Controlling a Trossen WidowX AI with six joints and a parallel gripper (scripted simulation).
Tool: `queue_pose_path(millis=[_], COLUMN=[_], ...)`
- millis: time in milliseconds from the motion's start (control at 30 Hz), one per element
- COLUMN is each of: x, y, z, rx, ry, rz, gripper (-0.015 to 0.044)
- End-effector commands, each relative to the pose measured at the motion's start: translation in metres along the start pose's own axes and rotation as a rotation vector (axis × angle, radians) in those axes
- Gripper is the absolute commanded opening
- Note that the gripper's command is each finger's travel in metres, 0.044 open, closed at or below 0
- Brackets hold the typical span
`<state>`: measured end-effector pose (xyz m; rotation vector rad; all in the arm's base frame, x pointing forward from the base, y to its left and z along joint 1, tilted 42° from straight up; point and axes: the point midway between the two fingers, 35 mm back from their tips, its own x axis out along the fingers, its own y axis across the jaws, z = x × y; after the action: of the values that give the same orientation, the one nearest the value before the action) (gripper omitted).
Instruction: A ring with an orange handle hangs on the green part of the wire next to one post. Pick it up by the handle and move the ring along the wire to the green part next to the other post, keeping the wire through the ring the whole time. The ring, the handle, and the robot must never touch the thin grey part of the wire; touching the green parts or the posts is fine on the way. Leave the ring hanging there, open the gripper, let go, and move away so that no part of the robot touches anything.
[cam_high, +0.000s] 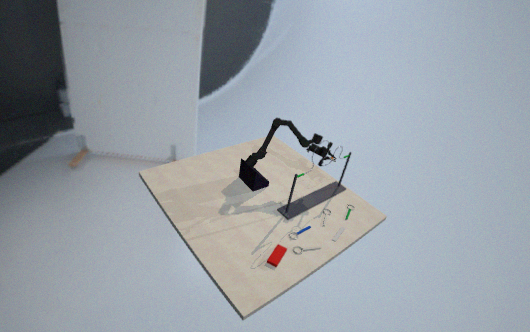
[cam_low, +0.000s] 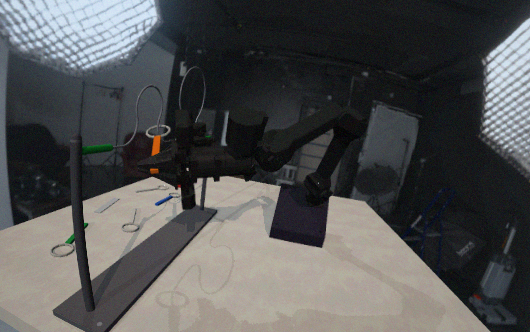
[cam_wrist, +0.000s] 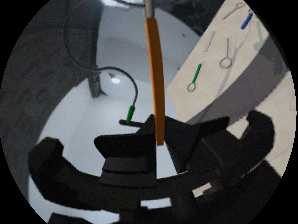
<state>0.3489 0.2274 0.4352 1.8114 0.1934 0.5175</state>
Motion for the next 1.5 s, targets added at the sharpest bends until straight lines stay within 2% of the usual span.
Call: queue_pose_path(millis=[0, 800, 1467], x=[-0.002, -0.024, -0.047], y=[-0.02, -0.099, -0.133], z=[0.0, 0.03, 0.068], rx=[-0.103, -0.614, -0.898], ry=[0.012, 0.046, 0.066], rz=[-0.062, -0.344, -0.498], gripper=[-0.015, -0.015, -0.015])
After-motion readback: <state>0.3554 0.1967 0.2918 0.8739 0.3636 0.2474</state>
